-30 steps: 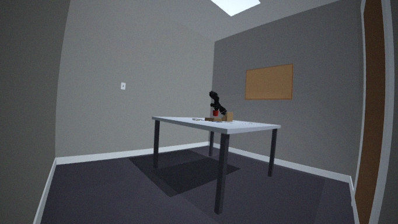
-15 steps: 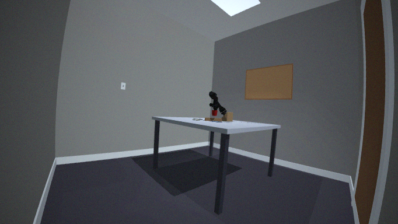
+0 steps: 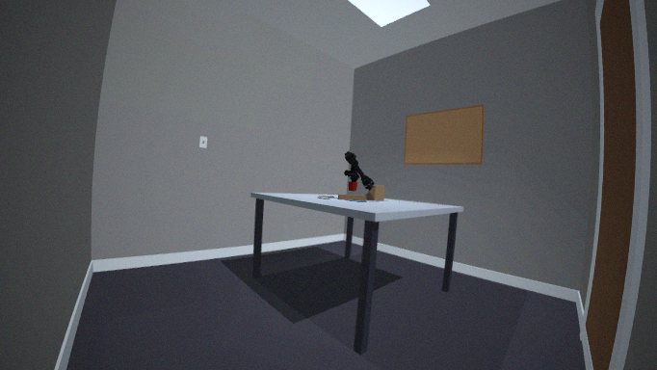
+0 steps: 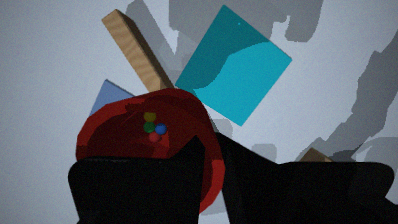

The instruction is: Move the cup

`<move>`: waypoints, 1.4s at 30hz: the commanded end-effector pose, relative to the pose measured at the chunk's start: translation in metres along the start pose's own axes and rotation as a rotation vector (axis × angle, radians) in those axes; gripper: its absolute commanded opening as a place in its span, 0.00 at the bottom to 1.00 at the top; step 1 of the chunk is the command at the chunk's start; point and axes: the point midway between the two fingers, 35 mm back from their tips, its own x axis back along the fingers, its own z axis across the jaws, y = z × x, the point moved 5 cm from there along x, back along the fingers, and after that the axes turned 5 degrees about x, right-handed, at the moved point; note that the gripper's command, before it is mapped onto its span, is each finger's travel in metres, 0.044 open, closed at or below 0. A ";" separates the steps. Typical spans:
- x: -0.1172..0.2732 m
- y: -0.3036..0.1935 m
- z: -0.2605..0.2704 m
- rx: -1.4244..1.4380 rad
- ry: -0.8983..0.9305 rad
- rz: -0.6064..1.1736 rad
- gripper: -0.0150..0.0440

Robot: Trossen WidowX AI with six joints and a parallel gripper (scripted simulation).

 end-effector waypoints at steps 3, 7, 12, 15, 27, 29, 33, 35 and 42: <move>-0.001 0.005 -0.011 0.010 -0.009 -0.005 0.25; -0.001 0.008 -0.017 0.010 -0.009 -0.005 0.25; -0.001 0.013 -0.025 0.010 -0.010 -0.005 0.25; -0.001 0.015 -0.030 0.011 -0.010 -0.005 0.25; -0.001 0.026 -0.050 0.011 -0.011 -0.005 0.25; -0.001 0.027 -0.053 0.011 -0.011 -0.005 0.25; -0.002 0.030 -0.060 0.011 -0.011 -0.006 0.25; -0.002 0.032 -0.063 0.011 -0.011 -0.006 0.25; -0.003 0.035 -0.073 0.012 -0.012 -0.006 0.25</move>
